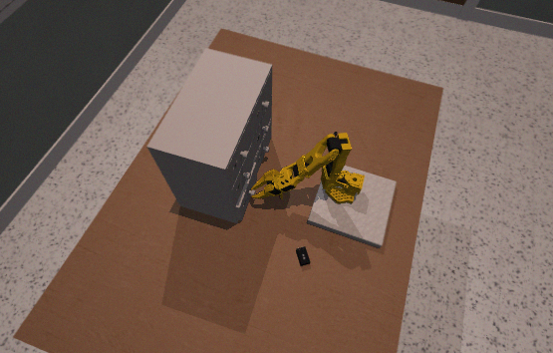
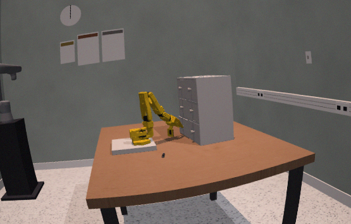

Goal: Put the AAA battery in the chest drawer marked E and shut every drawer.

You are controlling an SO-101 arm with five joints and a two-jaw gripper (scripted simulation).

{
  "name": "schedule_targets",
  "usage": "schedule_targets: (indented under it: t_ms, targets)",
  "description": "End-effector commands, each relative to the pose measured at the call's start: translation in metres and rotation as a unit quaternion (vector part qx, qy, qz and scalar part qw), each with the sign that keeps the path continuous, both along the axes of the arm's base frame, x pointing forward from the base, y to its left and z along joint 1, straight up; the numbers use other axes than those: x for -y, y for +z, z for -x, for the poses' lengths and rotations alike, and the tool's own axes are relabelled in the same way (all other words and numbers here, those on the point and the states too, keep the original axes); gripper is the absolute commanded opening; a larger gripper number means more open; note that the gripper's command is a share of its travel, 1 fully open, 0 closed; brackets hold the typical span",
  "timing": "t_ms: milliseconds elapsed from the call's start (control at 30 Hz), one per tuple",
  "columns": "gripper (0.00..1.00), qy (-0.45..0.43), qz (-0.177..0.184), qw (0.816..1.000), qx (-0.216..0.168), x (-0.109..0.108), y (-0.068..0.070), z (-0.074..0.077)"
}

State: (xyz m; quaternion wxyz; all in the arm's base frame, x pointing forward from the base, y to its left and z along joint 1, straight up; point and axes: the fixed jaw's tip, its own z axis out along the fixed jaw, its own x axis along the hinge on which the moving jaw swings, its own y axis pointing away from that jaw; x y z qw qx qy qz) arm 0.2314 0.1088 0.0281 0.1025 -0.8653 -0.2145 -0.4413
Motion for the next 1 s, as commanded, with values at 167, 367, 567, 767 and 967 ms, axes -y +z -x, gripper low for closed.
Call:
schedule_targets:
  t_ms: [167,367,567,767,967]
  targets:
    - [0.0,0.002,-0.004,1.0,-0.001,0.0013,0.0002,0.0076]
    - [0.0,0.004,-0.004,1.0,-0.001,0.0013,0.0002,0.0105]
    - [0.0,0.005,-0.004,1.0,-0.001,0.0013,0.0002,0.0115]
    - [0.0,0.005,-0.004,1.0,-0.001,0.0013,0.0002,0.0115]
    - [0.0,0.005,-0.004,1.0,-0.001,0.0013,0.0002,0.0115]
